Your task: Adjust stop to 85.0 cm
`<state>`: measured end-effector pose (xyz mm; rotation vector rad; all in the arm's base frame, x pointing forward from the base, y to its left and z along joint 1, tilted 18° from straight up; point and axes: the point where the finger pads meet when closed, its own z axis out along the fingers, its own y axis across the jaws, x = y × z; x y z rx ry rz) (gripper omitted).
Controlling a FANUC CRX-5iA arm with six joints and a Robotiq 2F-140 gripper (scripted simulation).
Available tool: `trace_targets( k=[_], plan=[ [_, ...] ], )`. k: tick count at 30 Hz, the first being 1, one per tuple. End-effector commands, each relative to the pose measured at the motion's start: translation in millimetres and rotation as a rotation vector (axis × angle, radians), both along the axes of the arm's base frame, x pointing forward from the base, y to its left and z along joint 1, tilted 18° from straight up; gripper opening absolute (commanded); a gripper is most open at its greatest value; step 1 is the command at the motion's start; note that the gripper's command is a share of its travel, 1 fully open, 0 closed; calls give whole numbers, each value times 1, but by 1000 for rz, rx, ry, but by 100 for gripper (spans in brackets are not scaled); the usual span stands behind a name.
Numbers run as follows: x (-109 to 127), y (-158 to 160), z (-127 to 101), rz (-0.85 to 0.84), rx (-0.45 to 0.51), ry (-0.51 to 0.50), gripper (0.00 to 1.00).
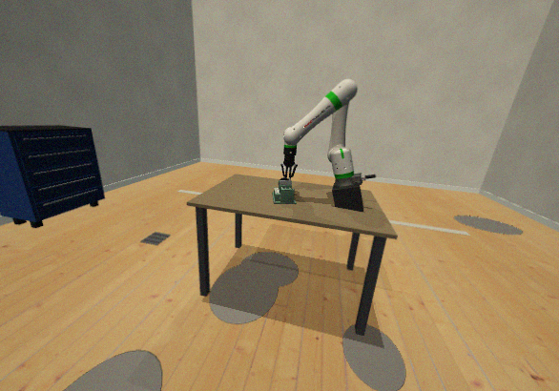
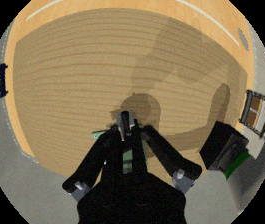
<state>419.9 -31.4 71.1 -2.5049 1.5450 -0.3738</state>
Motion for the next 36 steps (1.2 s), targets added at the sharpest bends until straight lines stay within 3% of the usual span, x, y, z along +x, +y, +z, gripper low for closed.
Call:
trace_targets(
  k=[1, 36],
  plan=[
    [-2, -1, 3, 0, 0, 0, 4],
    [0, 5, 40, 0, 0, 0, 4]
  ],
)
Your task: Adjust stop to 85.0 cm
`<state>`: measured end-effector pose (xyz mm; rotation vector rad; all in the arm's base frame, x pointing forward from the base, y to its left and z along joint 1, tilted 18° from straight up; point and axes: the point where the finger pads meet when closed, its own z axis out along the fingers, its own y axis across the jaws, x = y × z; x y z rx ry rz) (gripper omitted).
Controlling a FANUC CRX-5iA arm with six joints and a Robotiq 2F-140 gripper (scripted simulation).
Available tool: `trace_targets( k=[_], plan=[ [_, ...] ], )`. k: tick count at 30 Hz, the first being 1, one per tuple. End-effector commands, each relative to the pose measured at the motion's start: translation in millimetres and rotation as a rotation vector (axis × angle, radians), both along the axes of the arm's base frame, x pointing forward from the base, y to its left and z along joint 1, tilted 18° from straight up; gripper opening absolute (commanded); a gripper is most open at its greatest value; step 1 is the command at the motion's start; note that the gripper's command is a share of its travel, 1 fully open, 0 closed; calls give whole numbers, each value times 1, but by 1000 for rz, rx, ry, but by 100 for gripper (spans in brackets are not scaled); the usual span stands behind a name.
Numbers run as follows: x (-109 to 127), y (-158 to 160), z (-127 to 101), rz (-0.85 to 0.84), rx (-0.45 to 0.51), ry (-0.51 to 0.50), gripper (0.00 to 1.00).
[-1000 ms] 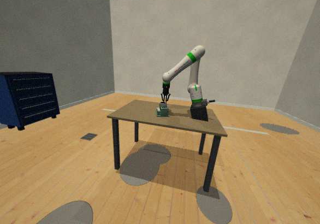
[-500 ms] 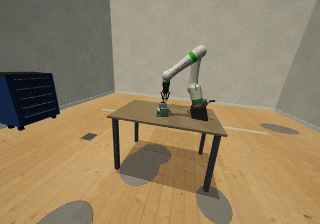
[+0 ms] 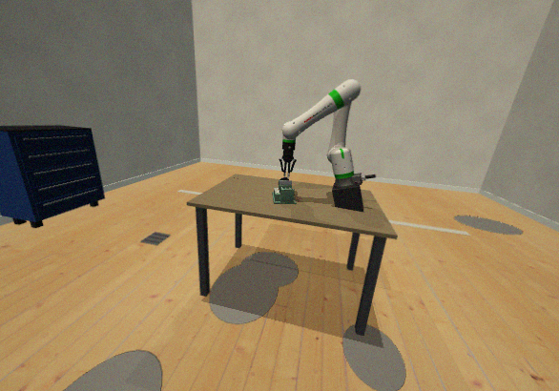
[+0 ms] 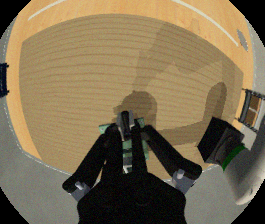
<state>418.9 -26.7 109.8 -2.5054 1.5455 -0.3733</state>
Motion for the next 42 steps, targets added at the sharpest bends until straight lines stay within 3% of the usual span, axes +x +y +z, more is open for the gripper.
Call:
trace_targets(
  k=[1, 42],
  plan=[
    [2, 1, 2, 0, 0, -1, 4],
    [13, 8, 10, 0, 0, -1, 4]
  ],
)
